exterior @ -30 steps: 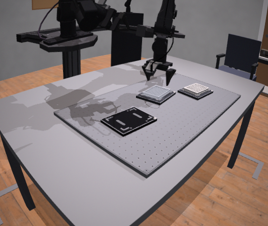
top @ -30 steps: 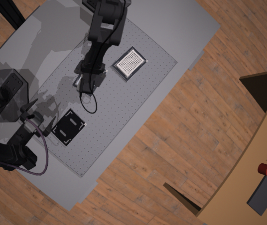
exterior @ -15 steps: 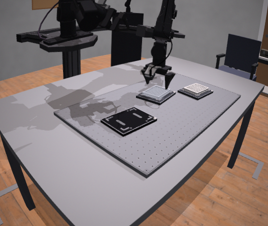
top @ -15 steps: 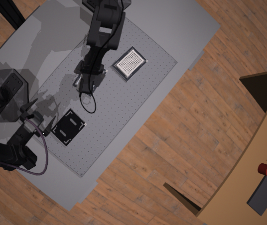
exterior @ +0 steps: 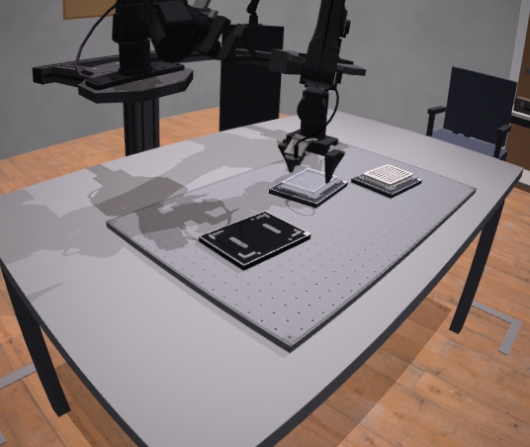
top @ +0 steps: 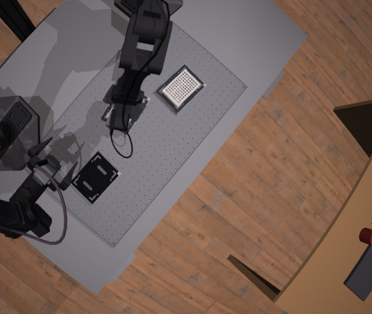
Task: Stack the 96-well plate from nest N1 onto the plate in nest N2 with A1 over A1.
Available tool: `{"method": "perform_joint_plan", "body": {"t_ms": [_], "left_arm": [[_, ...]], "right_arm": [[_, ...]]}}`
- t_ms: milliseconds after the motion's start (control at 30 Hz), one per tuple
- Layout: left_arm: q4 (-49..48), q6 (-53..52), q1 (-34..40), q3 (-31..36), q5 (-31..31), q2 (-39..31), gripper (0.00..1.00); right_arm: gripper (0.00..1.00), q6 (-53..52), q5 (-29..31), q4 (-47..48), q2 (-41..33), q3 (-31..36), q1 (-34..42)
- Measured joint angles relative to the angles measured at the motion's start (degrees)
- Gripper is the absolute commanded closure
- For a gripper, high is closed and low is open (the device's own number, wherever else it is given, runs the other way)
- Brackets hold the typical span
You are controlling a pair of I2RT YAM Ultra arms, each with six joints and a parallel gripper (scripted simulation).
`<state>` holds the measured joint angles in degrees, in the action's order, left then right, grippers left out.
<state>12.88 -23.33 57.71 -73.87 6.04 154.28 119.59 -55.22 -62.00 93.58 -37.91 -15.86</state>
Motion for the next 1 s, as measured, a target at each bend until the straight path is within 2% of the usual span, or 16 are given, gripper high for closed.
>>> {"method": "perform_joint_plan", "body": {"t_ms": [667, 1000], "left_arm": [[0.87, -0.2, -0.04, -0.22, 0.2, -0.2, 0.0], [2.86, -0.24, -0.17, 1.2, 0.2, -6.08, 0.0]], "right_arm": [[0.0, 0.0, 0.0, 0.0, 0.0, 0.0, 0.0], [0.0, 0.0, 0.0, 0.0, 0.0, 0.0, 0.0]]}}
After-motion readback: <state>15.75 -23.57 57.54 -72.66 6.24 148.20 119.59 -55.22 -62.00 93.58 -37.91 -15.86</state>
